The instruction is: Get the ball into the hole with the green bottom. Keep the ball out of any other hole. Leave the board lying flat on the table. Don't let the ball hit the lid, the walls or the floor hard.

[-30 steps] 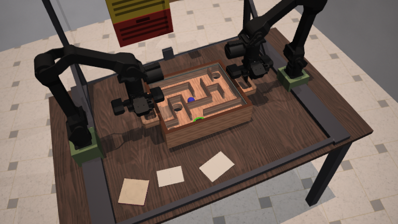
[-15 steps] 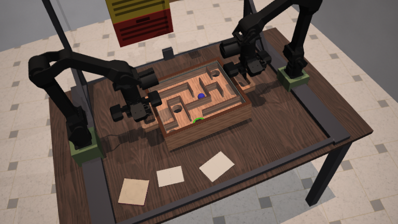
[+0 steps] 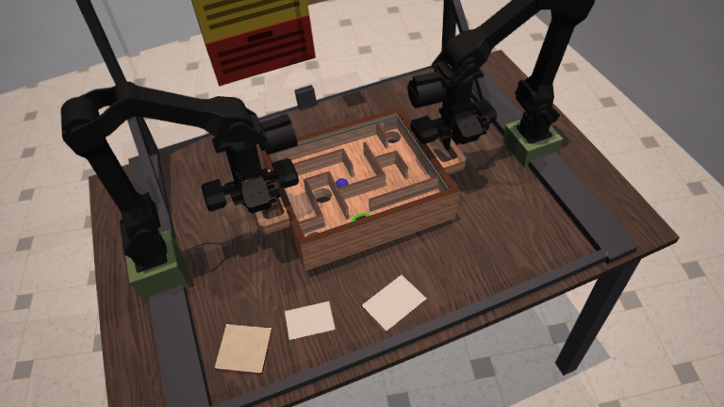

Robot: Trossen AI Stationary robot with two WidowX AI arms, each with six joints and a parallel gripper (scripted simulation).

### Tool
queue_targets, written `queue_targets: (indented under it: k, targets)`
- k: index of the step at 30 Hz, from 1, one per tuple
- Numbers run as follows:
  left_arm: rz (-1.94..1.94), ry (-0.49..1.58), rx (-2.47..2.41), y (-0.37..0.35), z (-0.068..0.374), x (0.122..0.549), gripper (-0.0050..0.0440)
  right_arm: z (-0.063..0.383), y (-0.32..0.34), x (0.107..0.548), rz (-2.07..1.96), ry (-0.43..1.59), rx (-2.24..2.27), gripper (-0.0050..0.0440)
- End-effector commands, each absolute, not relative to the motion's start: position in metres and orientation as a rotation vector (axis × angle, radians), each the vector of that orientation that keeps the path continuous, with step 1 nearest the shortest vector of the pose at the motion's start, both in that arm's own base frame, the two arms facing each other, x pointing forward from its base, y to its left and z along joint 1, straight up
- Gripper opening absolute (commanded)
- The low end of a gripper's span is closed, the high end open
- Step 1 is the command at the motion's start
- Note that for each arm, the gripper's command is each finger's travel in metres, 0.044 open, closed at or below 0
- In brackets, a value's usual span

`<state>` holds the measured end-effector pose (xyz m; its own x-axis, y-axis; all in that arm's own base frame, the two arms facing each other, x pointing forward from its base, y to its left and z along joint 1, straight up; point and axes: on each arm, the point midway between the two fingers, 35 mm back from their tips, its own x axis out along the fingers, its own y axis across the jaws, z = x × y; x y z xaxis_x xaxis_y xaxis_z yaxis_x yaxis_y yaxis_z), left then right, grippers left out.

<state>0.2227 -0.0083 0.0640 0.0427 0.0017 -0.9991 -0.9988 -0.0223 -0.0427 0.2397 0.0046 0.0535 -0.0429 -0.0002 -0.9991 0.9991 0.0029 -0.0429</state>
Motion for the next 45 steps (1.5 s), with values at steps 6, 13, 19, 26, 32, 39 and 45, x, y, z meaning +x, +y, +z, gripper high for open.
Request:
queue_targets:
  k: [6,13,19,26,32,39,45]
  targets:
    - [1.184,1.156,-1.252,-0.01,0.074,0.229,-0.005,0.062,0.006,0.243,-1.206,1.204,1.209,-0.005]
    - [1.217,1.203,-1.232,-0.008,0.089,0.235,-0.005,0.047,0.005,0.237,-1.161,1.173,1.237,-0.005]
    - [1.247,1.242,-1.216,-0.008,0.098,0.237,-0.005,0.036,0.004,0.235,-1.125,1.145,1.262,-0.005]
    - [1.202,1.174,-1.243,-0.009,0.077,0.223,-0.005,0.057,0.005,0.246,-1.182,1.195,1.226,-0.005]
    - [1.172,1.137,-1.258,-0.009,0.068,0.222,-0.005,0.067,0.005,0.248,-1.219,1.219,1.199,-0.005]
    - [1.186,1.163,-1.25,-0.009,0.079,0.232,-0.005,0.056,0.006,0.239,-1.203,1.201,1.209,-0.005]
    - [1.206,1.19,-1.239,-0.008,0.087,0.235,-0.005,0.048,0.005,0.235,-1.176,1.185,1.228,-0.005]
